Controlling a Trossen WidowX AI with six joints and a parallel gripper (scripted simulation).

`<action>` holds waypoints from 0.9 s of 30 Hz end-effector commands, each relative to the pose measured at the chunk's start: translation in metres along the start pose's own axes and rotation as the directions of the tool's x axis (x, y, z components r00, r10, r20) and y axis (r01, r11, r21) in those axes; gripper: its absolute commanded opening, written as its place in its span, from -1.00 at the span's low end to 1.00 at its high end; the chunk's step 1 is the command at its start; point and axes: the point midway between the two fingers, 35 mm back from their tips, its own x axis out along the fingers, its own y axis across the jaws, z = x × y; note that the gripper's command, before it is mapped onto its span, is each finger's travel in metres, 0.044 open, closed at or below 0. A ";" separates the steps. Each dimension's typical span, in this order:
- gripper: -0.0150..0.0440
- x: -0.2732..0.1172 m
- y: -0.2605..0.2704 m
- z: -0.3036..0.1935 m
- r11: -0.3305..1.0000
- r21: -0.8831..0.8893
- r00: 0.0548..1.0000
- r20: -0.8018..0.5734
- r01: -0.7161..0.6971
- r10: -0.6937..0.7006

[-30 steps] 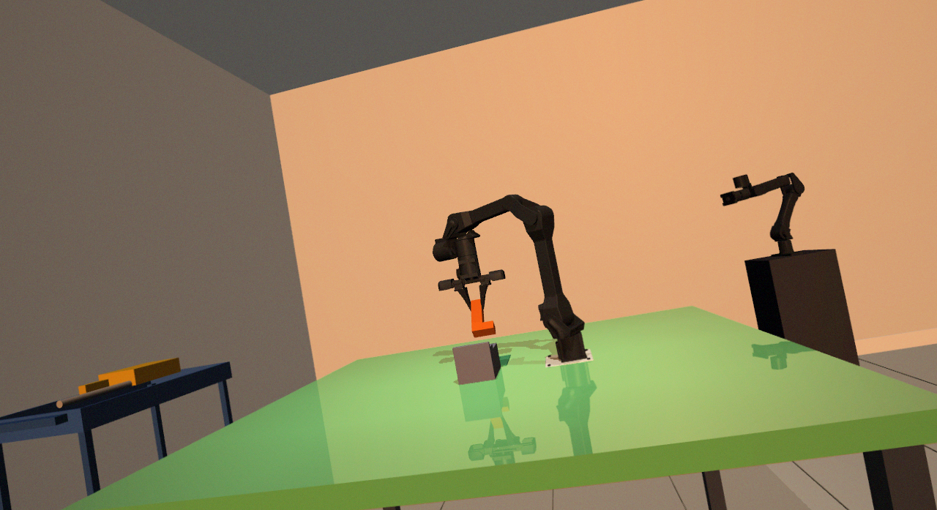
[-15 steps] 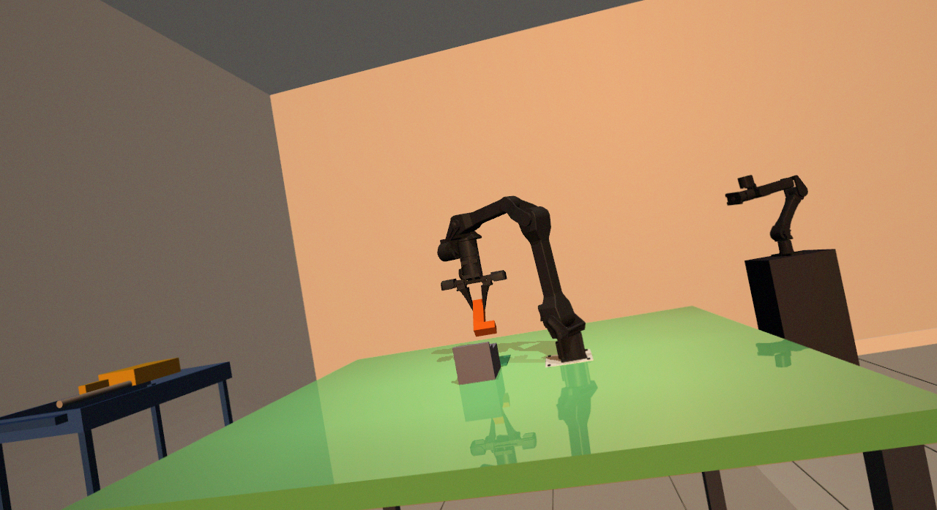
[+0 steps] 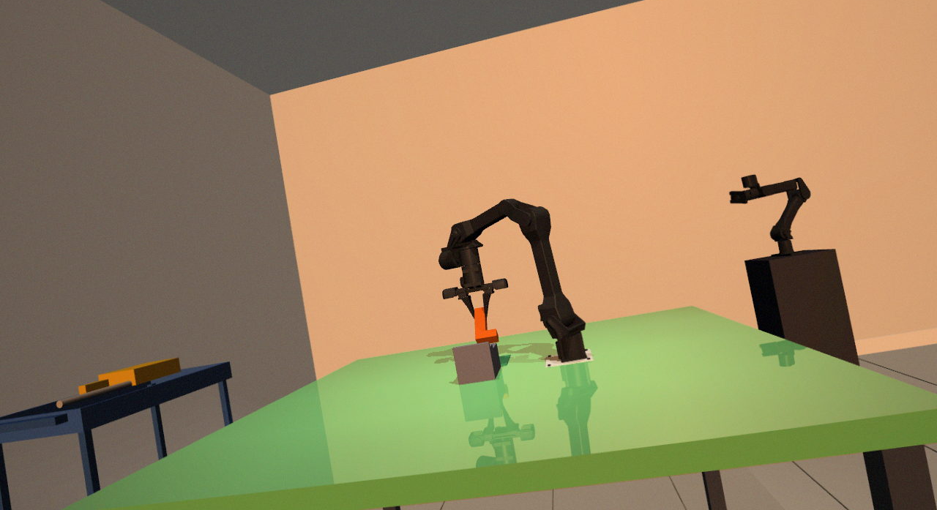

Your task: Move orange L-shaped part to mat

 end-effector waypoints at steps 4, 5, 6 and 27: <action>-0.49 0.010 0.000 0.000 1.000 -0.001 1.000 0.003 -0.003 0.003; -0.49 0.012 0.000 0.000 1.000 -0.001 1.000 0.003 -0.003 0.003; -0.49 0.013 0.000 0.000 1.000 -0.001 1.000 0.003 -0.003 0.003; -0.49 0.046 0.000 0.000 1.000 -0.001 1.000 0.003 -0.004 0.004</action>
